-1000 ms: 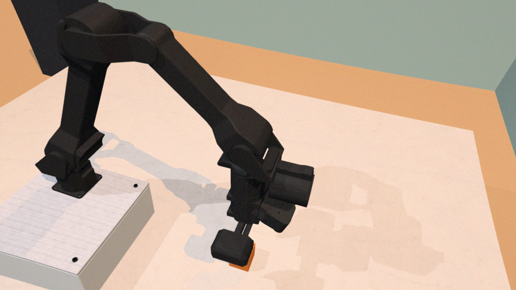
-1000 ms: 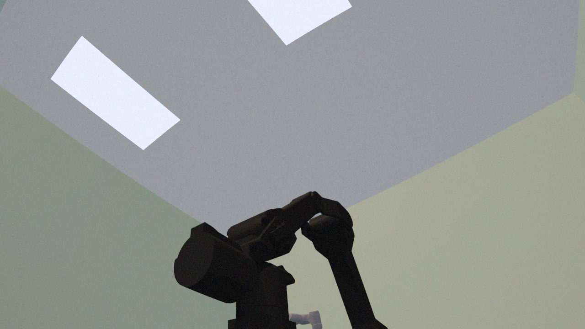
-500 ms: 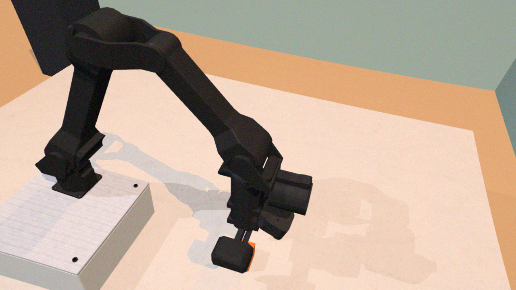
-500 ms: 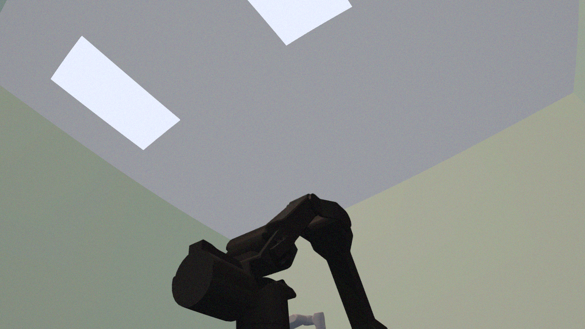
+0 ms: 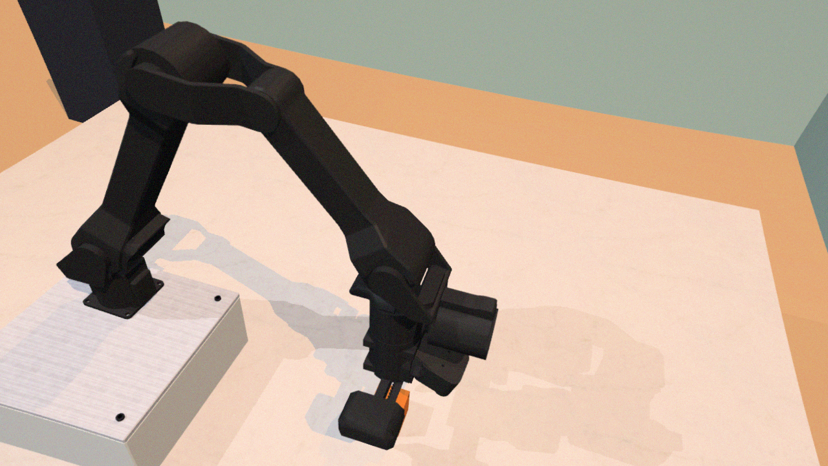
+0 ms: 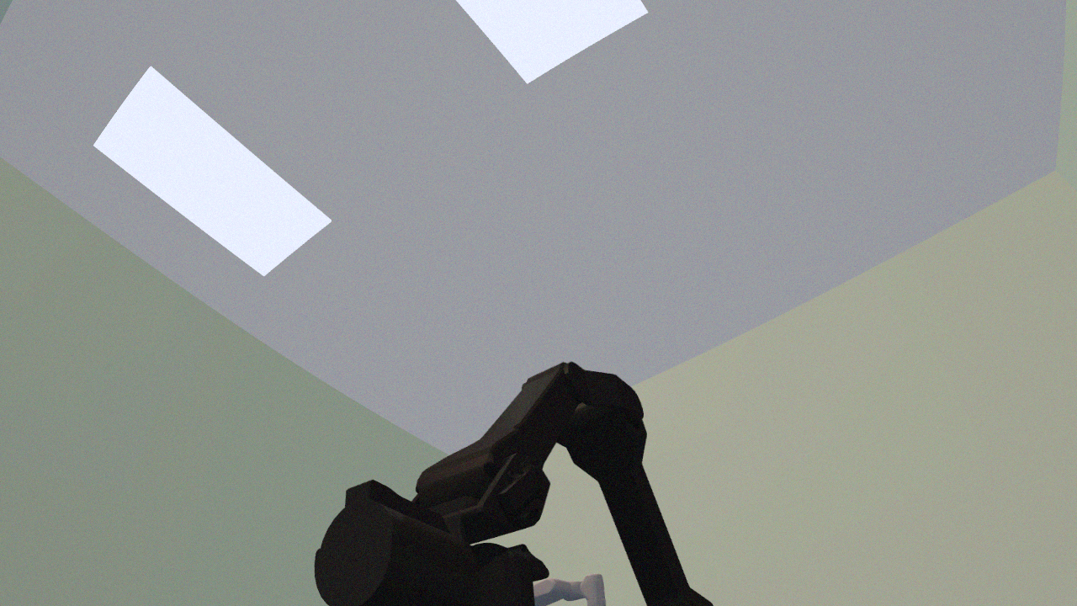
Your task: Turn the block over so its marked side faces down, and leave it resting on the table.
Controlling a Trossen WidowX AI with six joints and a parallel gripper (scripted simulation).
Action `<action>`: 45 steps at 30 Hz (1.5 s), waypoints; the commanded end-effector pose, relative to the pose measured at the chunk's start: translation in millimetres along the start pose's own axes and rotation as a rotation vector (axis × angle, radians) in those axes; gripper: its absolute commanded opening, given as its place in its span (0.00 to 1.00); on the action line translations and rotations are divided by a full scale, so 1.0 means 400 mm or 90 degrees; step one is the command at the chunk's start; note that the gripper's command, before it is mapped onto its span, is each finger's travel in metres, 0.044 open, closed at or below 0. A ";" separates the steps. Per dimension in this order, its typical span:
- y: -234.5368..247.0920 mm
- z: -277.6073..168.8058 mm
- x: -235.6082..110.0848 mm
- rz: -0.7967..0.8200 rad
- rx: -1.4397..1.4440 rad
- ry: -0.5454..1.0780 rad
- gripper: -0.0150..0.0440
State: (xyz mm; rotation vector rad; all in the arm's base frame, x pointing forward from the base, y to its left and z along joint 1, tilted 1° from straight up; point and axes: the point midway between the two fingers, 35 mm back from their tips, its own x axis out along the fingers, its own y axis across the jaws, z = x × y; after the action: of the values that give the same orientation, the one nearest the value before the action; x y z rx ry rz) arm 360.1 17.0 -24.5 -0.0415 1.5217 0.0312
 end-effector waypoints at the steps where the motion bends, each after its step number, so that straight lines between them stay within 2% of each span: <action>1: 0.001 -0.007 0.008 0.002 0.003 0.004 0.78; 7: 0.001 -0.007 0.008 0.002 0.003 0.004 0.51; 23: 0.001 -0.007 0.008 0.002 0.003 0.004 0.33; 25: 0.001 -0.006 -0.004 0.002 0.003 0.004 0.25; 30: 0.001 -0.006 -0.067 0.002 0.003 0.004 0.25; 36: 0.001 -0.005 -0.065 0.002 0.003 -0.002 0.25; 45: 0.001 0.000 -0.046 0.002 0.003 -0.091 0.25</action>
State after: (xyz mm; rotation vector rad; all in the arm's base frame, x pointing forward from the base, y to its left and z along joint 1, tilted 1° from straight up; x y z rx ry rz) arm 361.5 17.3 -2.5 -0.0372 1.4243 0.0337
